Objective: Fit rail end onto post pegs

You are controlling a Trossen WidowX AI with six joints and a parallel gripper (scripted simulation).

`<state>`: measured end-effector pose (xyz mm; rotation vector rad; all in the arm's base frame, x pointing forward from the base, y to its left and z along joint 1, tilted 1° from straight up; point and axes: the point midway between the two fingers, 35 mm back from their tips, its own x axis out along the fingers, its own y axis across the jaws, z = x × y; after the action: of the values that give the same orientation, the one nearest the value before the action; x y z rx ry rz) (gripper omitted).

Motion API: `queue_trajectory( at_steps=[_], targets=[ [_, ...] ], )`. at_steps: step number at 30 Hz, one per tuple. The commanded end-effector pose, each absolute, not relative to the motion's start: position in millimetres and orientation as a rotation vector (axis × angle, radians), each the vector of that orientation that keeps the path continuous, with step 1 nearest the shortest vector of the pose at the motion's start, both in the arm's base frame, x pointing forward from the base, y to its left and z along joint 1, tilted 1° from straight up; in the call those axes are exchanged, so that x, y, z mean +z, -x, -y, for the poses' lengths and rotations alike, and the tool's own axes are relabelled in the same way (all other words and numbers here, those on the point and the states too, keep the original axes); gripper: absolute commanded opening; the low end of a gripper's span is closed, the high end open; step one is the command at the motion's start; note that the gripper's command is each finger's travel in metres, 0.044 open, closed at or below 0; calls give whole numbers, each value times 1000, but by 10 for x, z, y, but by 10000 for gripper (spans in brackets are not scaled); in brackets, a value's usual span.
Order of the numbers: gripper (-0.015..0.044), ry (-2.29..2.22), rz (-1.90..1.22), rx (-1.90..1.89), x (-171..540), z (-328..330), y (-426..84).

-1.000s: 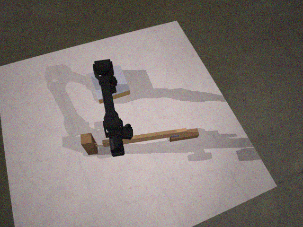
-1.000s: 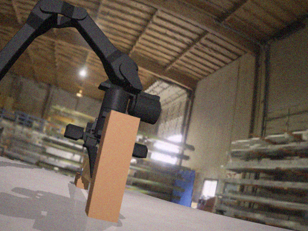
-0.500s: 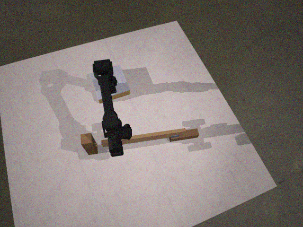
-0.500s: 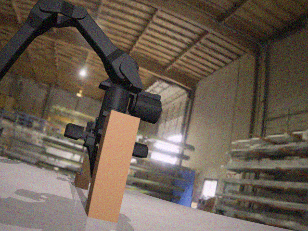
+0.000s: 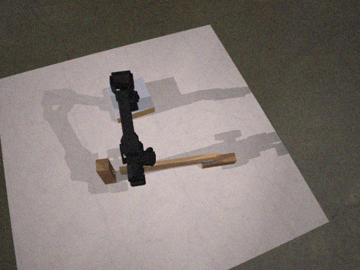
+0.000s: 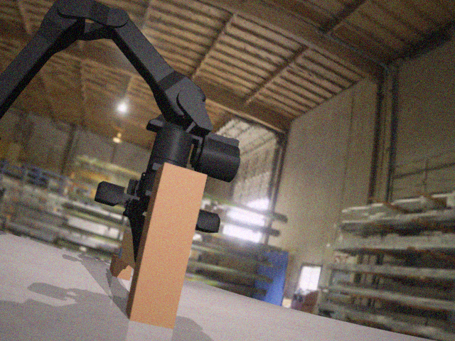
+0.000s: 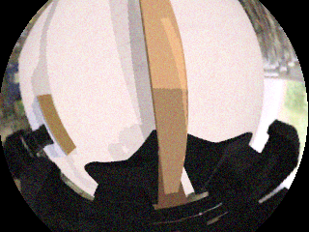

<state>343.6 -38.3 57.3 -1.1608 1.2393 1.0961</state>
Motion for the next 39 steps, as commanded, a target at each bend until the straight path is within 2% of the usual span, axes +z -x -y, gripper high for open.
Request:
queue_trajectory(
  at_steps=[1,39],
  targets=[
    [0,1164,-1236,1093,581,409,-3438],
    [0,1164,-1237,1092,581,526,-3424]
  ],
)
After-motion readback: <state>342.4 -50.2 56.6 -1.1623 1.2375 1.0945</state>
